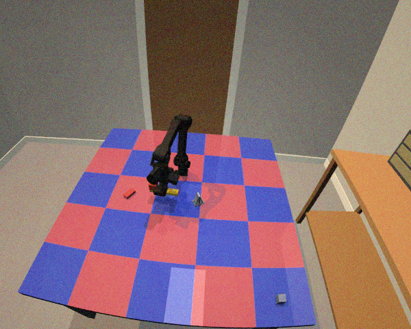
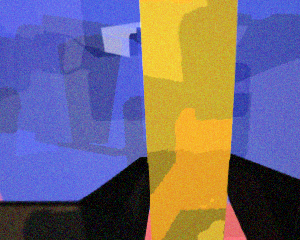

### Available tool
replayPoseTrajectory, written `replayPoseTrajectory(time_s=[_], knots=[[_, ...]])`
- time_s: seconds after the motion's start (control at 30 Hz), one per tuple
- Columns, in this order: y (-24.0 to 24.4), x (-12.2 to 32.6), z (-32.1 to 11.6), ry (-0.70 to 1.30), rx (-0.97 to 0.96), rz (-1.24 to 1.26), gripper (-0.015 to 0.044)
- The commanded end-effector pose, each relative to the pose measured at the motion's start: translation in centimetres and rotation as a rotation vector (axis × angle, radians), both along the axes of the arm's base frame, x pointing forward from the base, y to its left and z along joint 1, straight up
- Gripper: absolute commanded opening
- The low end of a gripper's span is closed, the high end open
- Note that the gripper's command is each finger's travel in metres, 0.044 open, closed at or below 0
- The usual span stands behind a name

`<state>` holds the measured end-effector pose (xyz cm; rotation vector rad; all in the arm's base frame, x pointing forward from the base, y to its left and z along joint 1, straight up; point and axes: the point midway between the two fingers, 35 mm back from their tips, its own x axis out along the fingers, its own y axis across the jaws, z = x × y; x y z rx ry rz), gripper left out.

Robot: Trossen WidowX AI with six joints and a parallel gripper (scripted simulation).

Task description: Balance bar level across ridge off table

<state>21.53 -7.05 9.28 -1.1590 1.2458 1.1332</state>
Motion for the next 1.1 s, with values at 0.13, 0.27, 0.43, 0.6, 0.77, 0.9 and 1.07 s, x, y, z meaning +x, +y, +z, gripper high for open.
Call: replayPoseTrajectory(time_s=[0.13,0.27,0.43,0.6,0.77,0.9,1.07], knots=[[0.0,0.1,2.4,-0.011,0.000,0.003,0.0000],[0.1,0.0,3.5,-0.011,0.001,0.004,0.0000],[0.1,-0.2,4.7,-0.011,0.001,0.004,0.0000],[0.2,-0.5,6.0,-0.011,0.002,0.005,0.0000],[0.3,-0.7,6.9,-0.011,0.002,0.005,0.0000],[1.0,-0.2,6.9,-0.011,0.003,0.027,0.0000],[2.5,0.6,7.0,-0.012,0.003,0.071,0.0000]])
